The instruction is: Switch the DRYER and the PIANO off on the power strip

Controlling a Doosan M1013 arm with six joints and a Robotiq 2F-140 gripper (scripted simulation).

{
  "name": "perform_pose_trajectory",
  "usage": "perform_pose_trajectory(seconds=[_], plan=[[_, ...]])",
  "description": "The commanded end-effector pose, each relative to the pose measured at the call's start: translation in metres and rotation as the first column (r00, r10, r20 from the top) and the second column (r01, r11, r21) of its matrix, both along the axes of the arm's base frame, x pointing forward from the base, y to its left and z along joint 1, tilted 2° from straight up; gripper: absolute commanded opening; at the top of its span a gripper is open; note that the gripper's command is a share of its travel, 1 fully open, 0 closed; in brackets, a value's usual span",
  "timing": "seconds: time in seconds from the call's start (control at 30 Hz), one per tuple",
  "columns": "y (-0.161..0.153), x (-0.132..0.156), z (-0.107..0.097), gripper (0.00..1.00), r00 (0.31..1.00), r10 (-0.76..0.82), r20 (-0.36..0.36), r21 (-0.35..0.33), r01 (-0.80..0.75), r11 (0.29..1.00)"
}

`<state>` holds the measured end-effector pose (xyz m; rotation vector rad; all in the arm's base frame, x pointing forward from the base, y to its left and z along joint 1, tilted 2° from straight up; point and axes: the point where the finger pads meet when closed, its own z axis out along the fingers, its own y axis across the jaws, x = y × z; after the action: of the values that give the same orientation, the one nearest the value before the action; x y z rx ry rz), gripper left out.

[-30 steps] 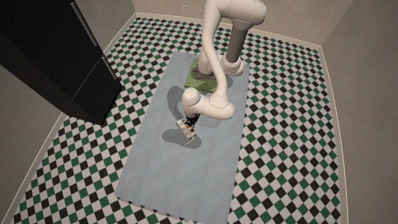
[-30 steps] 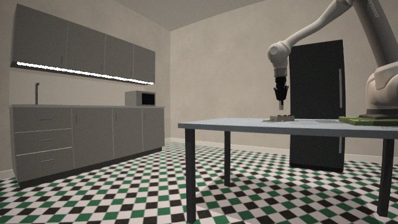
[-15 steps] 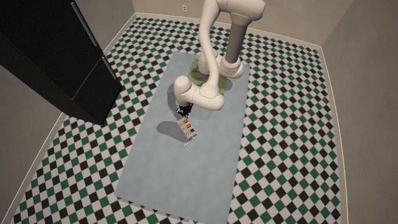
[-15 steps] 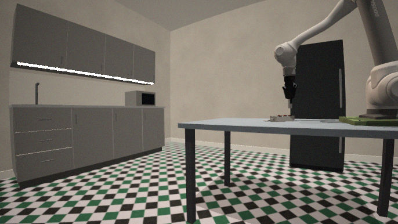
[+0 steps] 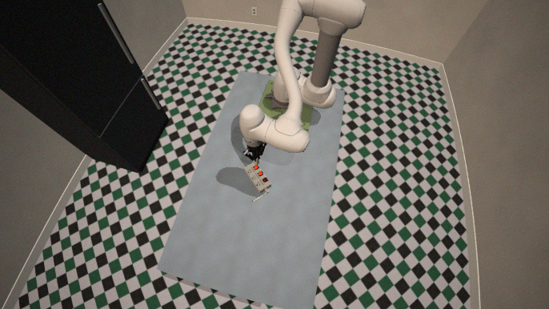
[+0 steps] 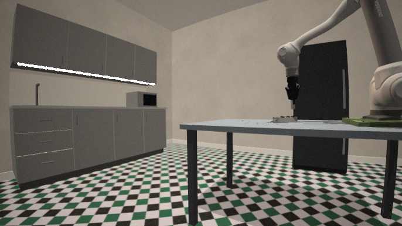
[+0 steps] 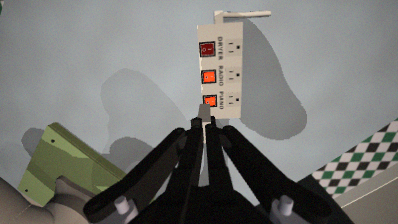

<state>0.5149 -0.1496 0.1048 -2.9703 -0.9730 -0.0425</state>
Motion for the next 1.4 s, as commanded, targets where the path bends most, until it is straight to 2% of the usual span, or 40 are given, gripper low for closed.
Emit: perform_pose_trajectory(seconds=[0.0,0.73,1.37], plan=[[0.0,0.0,0.0,0.0,1.0,0.0,0.0,0.0,0.0,1.0],[0.0,0.0,-0.002,0.0,1.0,0.0,0.0,0.0,0.0,1.0],[0.0,0.0,-0.018,0.0,1.0,0.0,0.0,0.0,0.0,1.0]])
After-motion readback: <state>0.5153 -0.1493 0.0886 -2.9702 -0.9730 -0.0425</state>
